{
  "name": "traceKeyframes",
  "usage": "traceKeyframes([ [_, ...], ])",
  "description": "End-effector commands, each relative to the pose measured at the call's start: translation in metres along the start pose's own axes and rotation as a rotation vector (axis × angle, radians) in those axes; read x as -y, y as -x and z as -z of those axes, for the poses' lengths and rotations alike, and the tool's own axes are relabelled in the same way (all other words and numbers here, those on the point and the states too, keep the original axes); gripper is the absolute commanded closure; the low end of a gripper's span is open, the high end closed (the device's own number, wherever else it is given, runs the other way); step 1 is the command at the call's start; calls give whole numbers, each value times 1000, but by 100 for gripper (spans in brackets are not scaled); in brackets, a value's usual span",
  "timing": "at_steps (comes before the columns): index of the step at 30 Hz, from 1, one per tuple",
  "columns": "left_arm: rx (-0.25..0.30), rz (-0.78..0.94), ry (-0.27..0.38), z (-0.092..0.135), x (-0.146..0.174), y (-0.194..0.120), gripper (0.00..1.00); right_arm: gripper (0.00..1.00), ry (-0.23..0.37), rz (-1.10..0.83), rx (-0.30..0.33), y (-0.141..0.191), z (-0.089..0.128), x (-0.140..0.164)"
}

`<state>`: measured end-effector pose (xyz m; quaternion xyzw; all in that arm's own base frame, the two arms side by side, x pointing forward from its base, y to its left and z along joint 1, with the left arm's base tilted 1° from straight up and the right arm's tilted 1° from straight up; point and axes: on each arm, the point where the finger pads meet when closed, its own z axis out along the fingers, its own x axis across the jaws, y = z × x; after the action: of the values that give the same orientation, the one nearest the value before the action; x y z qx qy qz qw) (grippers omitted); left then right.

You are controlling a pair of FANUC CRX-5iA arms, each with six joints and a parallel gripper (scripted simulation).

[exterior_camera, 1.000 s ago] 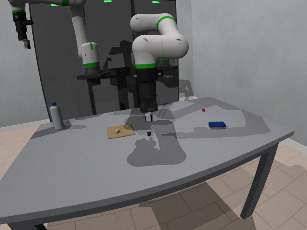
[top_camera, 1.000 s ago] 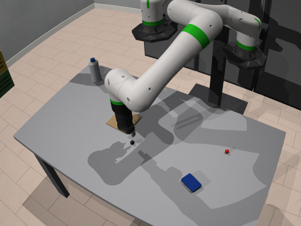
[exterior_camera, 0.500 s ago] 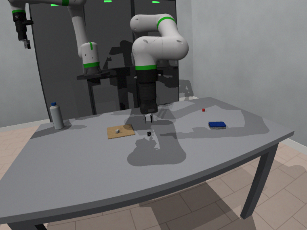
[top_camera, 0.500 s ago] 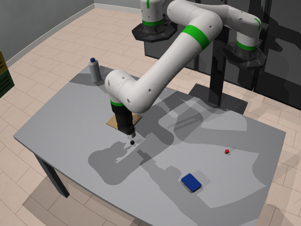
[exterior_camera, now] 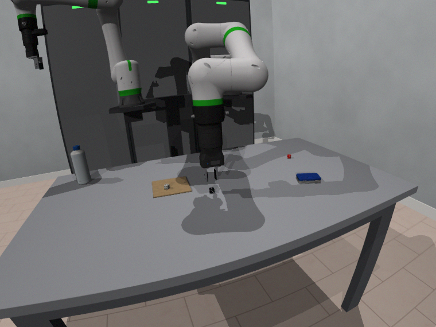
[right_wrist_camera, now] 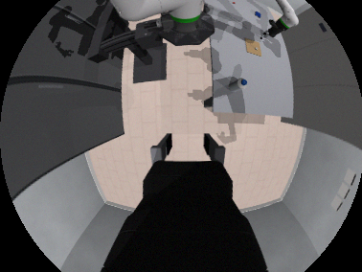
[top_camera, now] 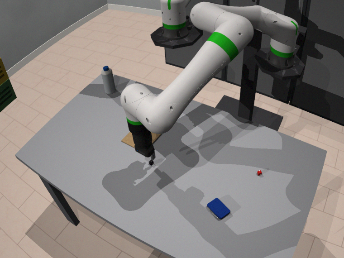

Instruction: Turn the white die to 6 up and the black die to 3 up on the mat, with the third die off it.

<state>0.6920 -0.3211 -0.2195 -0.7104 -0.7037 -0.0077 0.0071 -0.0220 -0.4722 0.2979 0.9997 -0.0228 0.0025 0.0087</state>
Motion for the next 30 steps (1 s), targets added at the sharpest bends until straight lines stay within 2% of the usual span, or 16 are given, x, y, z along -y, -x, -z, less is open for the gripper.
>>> traceKeyframes([
  [1, 1, 0, 3, 0, -1, 1, 36, 0, 2, 0, 0, 0, 1, 0],
  [17, 1, 0, 3, -21, -2, 1, 36, 0, 2, 0, 0, 0, 1, 0],
  [30, 1, 0, 3, -25, -2, 1, 36, 0, 2, 0, 0, 0, 1, 0],
])
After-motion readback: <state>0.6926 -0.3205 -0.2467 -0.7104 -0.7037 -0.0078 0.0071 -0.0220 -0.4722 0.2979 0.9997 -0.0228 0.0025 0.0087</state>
